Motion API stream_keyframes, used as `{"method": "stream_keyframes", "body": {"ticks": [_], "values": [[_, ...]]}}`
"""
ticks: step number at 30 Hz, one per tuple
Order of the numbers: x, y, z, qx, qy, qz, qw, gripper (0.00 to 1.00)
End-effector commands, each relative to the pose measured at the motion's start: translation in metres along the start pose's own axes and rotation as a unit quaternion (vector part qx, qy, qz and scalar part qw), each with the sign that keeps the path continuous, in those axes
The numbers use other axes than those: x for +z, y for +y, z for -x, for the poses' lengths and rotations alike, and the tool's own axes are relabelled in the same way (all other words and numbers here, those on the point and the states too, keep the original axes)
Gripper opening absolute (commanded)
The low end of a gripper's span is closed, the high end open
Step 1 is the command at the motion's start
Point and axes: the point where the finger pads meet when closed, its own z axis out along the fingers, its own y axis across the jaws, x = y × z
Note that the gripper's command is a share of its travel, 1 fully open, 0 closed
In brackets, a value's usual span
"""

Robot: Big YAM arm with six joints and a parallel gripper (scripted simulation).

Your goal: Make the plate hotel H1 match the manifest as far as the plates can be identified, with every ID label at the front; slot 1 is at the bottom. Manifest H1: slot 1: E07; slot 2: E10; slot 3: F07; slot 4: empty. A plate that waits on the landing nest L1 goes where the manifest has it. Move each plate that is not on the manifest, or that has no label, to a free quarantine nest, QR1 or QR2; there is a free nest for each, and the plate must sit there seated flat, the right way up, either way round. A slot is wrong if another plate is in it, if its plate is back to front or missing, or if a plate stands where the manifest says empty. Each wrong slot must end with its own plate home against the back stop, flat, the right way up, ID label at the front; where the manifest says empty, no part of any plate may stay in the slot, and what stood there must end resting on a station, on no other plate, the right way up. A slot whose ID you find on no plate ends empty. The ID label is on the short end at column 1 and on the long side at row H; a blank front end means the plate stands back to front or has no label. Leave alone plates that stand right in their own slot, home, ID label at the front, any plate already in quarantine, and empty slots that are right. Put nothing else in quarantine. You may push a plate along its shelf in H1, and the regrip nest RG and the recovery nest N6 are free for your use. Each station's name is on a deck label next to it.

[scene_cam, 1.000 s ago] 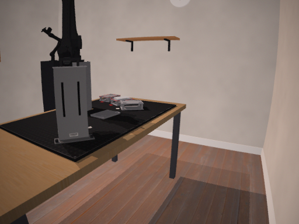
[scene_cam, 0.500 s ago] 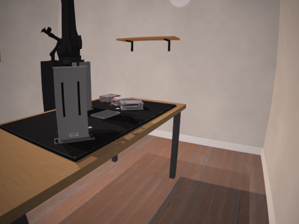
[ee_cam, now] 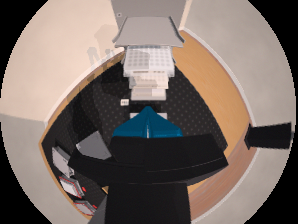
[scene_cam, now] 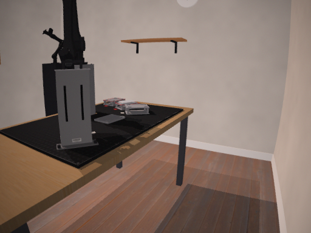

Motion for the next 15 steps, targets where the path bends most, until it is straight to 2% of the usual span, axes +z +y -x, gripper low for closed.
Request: {"method": "stream_keyframes", "body": {"ticks": [1, 15], "values": [[-0.006, -0.005, -0.005, -0.003, -0.005, -0.005, 1.0, 0.0], [-0.021, -0.004, -0.02, -0.003, -0.002, -0.005, 1.0, 0.0]]}}
